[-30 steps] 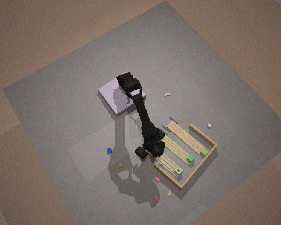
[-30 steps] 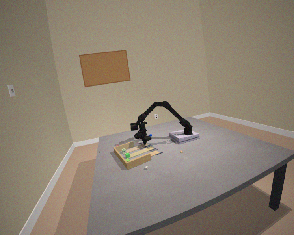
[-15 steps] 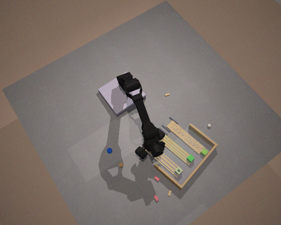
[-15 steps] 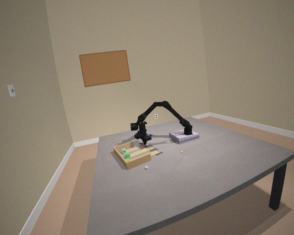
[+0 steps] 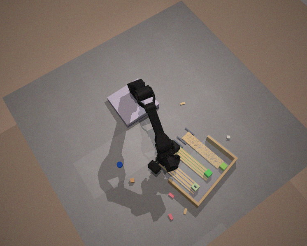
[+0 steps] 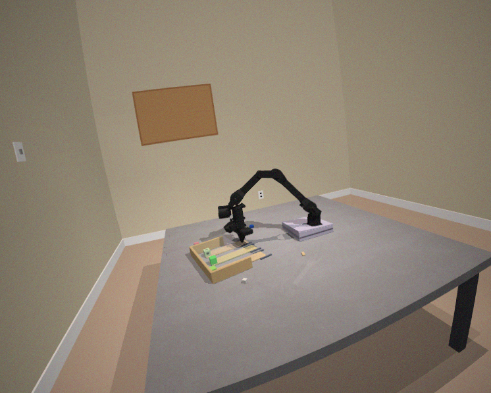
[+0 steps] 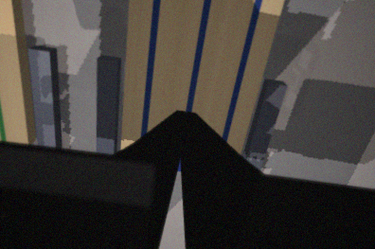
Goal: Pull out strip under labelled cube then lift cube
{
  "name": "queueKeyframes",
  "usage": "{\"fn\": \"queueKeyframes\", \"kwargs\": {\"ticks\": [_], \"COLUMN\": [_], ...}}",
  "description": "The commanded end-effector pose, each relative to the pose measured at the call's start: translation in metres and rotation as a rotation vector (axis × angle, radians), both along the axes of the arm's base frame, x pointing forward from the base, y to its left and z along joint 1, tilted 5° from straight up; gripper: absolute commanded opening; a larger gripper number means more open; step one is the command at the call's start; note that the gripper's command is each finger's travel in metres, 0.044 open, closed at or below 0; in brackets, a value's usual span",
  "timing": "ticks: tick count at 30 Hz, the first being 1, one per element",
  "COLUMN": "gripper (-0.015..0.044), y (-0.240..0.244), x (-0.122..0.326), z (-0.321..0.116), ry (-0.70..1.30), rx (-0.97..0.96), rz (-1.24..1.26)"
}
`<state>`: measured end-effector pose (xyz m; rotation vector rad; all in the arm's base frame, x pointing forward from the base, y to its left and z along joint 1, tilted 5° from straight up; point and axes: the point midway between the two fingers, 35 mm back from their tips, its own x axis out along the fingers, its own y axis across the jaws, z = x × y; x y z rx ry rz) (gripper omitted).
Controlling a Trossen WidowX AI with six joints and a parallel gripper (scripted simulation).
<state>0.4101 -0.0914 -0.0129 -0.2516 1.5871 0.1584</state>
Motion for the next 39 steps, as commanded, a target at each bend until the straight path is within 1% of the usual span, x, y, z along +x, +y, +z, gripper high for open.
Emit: {"fn": "queueKeyframes", "kwargs": {"ticks": [1, 16, 39], "gripper": [0.0, 0.0, 0.0], "y": [-0.001, -0.001, -0.01], "x": [0.001, 0.0, -0.034], "z": [-0.001, -0.002, -0.003], "ry": [-0.002, -0.002, 0.001], "rx": [-0.004, -0.004, -0.004], "rz": [0.003, 0.003, 0.003]}}
